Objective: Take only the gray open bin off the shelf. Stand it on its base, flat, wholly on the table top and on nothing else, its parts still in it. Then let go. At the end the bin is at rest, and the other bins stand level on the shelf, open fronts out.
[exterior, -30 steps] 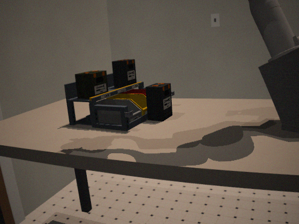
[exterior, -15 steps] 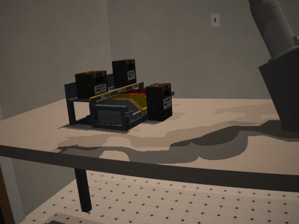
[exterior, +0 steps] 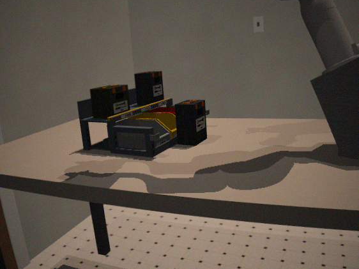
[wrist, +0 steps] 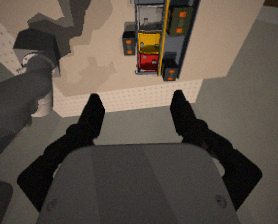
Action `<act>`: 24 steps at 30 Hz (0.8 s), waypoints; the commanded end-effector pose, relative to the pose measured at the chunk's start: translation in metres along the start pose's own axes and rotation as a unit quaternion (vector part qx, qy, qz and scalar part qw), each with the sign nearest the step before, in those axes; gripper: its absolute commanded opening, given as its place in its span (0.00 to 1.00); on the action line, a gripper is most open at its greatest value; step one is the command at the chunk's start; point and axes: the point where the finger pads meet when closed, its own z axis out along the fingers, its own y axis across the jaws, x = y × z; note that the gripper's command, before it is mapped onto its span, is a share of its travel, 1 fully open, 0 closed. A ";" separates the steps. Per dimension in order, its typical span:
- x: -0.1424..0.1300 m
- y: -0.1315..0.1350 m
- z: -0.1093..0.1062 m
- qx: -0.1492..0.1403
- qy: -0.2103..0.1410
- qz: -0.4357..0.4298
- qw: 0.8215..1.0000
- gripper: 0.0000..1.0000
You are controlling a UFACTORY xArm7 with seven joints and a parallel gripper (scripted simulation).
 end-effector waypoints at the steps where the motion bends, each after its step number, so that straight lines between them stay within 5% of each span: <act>1: -0.018 0.029 0.001 0.001 0.000 0.002 1.000 1.00; 24: -0.013 0.021 0.001 0.001 0.000 0.002 1.000 1.00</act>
